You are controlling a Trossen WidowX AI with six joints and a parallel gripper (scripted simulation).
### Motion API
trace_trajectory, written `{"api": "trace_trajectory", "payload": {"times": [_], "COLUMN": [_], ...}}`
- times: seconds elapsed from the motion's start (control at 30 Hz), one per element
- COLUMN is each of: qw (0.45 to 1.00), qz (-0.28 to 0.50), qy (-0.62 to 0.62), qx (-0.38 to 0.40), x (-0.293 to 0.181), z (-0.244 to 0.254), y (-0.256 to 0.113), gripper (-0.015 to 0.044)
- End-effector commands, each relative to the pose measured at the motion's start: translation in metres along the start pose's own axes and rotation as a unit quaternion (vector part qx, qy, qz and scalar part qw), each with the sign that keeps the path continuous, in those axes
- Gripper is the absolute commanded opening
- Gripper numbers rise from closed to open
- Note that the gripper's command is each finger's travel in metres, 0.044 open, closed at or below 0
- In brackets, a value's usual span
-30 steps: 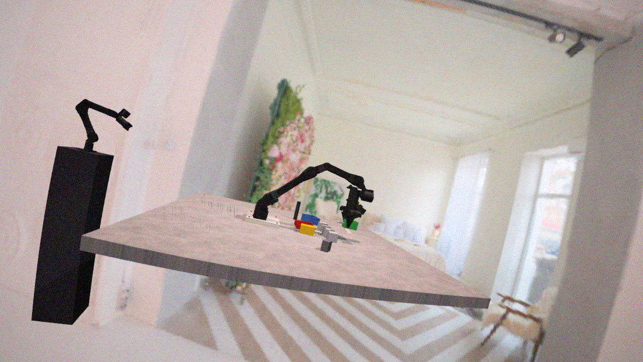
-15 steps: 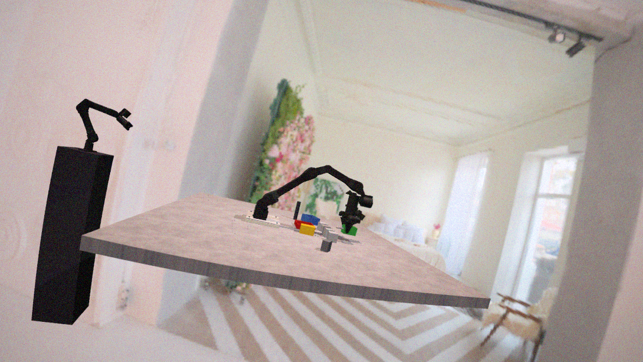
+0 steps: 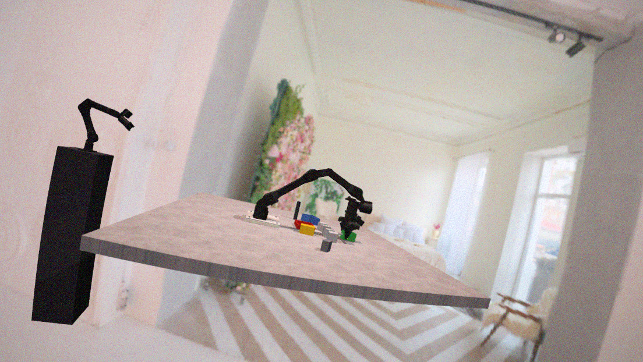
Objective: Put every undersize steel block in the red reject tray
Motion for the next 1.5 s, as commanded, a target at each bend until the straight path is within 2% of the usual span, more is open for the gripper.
{"api": "trace_trajectory", "payload": {"times": [0.0,1.47], "qw": [1.0,1.0], "qz": [-0.007,-0.021], "qy": [-0.002,-0.003], "qx": [-0.001,0.0], "x": [0.0,-0.012], "z": [-0.001,-0.002], "y": [-0.002,-0.001], "gripper": [0.0,0.0]}}
Point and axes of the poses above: the point midway between the two fingers, 35 mm back from their tips, its own y axis out along the fingers, its own z axis across the jaws, x = y × z, the point moved 4 cm from there along -y, back along the fingers, and after that the axes turned 6 degrees about y, right-handed, at the moved point
